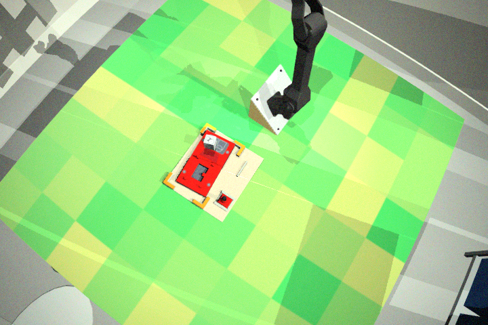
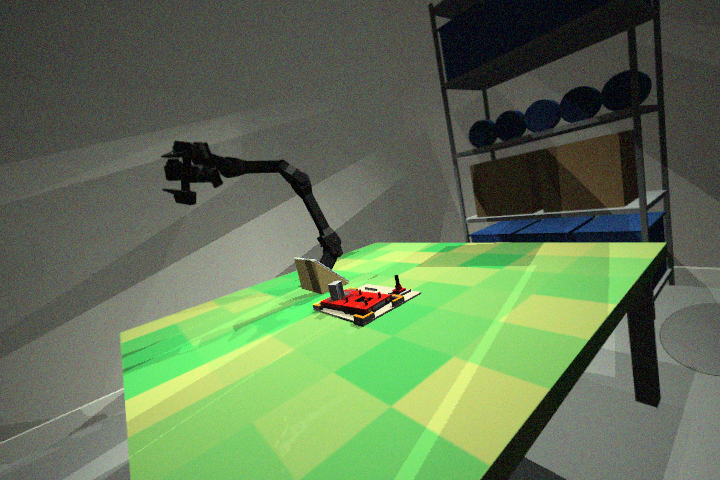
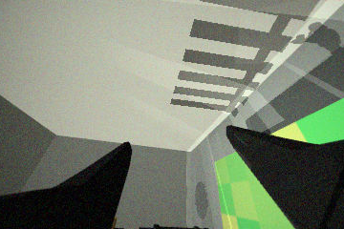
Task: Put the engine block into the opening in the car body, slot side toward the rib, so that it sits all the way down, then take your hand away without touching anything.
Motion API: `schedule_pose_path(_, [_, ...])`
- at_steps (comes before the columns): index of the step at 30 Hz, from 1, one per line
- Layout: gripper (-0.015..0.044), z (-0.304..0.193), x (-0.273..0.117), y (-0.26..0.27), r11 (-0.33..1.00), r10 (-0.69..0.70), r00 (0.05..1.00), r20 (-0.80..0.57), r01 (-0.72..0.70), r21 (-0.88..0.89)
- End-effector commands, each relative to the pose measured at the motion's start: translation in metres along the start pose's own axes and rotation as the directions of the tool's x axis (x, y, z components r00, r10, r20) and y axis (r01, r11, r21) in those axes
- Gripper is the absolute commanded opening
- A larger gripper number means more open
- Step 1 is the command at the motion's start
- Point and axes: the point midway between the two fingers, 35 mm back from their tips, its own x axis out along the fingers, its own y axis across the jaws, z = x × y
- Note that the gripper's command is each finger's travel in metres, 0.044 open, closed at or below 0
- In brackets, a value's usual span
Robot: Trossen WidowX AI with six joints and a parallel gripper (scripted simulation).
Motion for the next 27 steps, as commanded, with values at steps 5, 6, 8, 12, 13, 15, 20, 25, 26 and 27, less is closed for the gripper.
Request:
schedule_pose_path(5, [0.044, -0.045, 0.023, -0.007, 0.983, -0.091, 0.993, -0.077, 0.077, -0.169])
schedule_pose_path(6, [0.044, -0.052, 0.026, -0.008, 0.977, -0.104, 0.991, -0.088, 0.085, -0.193])
schedule_pose_path(8, [0.044, -0.065, 0.032, -0.011, 0.965, -0.13, 0.985, -0.111, 0.1, -0.242])
schedule_pose_path(12, [0.044, -0.091, 0.041, -0.017, 0.933, -0.182, 0.971, -0.154, 0.122, -0.338])
schedule_pose_path(13, [0.044, -0.095, 0.042, -0.018, 0.926, -0.195, 0.969, -0.15, 0.132, -0.354])
schedule_pose_path(15, [0.044, -0.103, 0.044, -0.021, 0.91, -0.222, 0.964, -0.144, 0.152, -0.387])
schedule_pose_path(20, [0.044, -0.129, 0.051, -0.029, 0.86, -0.28, 0.943, -0.179, 0.163, -0.484])
schedule_pose_path(25, [0.044, -0.16, 0.057, -0.038, 0.795, -0.341, 0.913, -0.226, 0.151, -0.588])
schedule_pose_path(26, [0.044, -0.166, 0.058, -0.04, 0.779, -0.354, 0.905, -0.236, 0.146, -0.609])
schedule_pose_path(27, [0.044, -0.173, 0.058, -0.042, 0.763, -0.367, 0.897, -0.246, 0.14, -0.631])
